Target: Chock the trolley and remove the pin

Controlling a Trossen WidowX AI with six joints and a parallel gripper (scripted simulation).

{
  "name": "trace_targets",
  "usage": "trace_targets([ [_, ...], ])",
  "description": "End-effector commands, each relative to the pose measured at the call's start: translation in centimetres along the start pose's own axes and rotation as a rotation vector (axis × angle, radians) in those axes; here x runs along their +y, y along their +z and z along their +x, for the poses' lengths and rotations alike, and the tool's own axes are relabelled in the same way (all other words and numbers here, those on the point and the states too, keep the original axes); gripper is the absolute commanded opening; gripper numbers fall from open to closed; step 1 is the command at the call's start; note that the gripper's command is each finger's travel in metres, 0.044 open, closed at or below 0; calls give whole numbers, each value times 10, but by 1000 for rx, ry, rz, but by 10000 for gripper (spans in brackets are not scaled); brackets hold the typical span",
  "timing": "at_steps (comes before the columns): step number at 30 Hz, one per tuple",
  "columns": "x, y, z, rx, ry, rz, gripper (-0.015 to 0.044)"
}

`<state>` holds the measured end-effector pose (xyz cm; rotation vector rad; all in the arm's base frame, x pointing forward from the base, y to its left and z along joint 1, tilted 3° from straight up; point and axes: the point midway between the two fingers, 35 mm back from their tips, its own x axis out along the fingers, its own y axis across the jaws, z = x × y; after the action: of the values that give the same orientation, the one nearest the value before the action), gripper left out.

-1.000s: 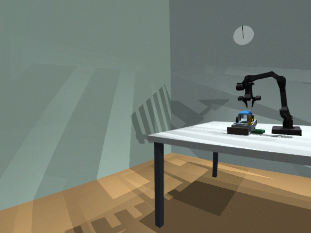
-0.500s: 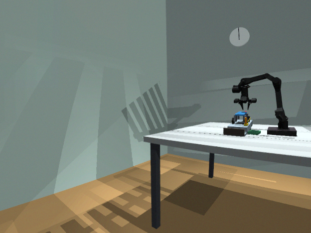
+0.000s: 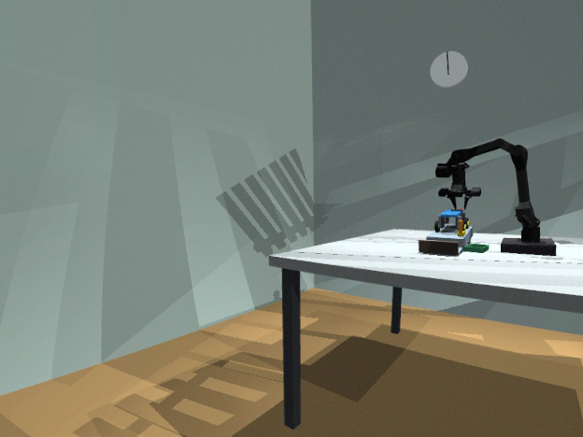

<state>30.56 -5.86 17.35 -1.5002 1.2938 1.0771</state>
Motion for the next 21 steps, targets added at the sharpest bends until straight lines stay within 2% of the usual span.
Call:
trace_targets([
  [1, 0, 0, 6, 3, 2, -6, 190],
  [21, 1, 0, 36, 3, 2, -6, 190],
])
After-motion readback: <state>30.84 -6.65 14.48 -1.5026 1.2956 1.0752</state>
